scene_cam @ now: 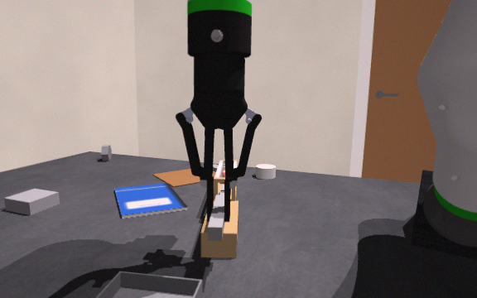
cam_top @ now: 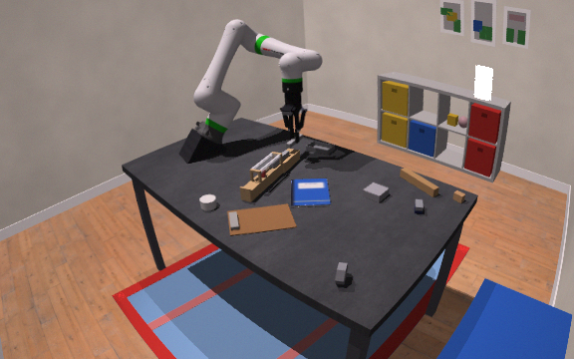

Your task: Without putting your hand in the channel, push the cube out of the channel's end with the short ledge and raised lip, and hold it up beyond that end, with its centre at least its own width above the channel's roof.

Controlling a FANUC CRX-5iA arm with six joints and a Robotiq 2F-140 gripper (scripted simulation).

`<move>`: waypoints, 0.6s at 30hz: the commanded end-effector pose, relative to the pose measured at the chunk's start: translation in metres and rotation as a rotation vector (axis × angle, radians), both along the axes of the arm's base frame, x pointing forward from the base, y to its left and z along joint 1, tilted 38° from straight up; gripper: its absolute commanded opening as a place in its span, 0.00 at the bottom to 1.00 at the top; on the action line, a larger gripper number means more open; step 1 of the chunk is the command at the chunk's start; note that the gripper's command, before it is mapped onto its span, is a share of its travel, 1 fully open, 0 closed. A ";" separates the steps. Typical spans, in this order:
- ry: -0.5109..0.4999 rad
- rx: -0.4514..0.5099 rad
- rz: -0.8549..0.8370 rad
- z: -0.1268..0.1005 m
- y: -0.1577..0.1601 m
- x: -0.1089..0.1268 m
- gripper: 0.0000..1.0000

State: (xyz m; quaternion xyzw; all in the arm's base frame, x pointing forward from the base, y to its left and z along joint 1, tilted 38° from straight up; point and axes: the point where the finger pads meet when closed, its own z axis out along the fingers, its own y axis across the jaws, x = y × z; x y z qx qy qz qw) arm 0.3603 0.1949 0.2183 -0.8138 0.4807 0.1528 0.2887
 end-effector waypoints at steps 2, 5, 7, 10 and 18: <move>-0.003 -0.001 -0.002 -0.002 0.002 0.001 0.10; -0.003 -0.001 -0.002 -0.004 0.003 0.001 0.10; -0.003 -0.001 -0.002 -0.007 0.006 0.001 0.10; -0.003 -0.001 -0.002 -0.013 0.010 0.001 0.10; -0.003 -0.001 -0.002 -0.020 0.016 0.001 0.10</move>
